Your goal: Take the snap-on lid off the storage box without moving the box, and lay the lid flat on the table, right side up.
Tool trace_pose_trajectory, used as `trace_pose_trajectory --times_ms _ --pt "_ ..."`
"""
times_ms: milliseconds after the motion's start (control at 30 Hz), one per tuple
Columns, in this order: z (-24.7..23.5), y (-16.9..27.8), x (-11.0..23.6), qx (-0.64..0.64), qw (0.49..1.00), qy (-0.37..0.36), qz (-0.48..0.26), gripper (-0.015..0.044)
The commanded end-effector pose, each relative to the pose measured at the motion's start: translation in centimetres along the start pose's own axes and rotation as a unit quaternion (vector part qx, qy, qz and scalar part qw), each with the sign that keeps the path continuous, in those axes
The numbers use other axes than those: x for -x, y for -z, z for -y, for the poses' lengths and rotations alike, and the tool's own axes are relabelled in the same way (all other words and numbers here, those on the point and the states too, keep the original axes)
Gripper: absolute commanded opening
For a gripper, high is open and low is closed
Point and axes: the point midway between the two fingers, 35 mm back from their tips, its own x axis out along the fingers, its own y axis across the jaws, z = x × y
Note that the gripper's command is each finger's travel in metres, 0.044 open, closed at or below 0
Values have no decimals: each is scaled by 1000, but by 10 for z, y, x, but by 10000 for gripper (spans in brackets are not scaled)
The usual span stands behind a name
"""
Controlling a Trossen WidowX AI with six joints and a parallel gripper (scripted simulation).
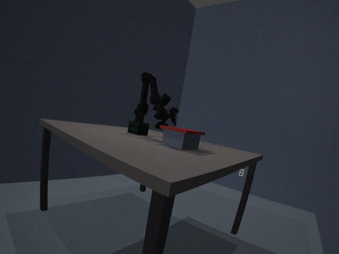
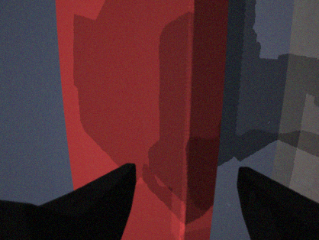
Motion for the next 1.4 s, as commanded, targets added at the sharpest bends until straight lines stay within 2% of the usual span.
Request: trace_pose_trajectory --times_ms 0,67,633,800,1367 --pt "-3 -1 -6 -2 1000 -5 3 235" --pt "-3 -1 -7 -2 1000 -5 3 235" --pt "-3 -1 -7 -2 1000 -5 3 122" --pt "-3 -1 -7 -2 1000 -5 3 0" --pt "-4 1 -4 1 1000 -4 0 0"
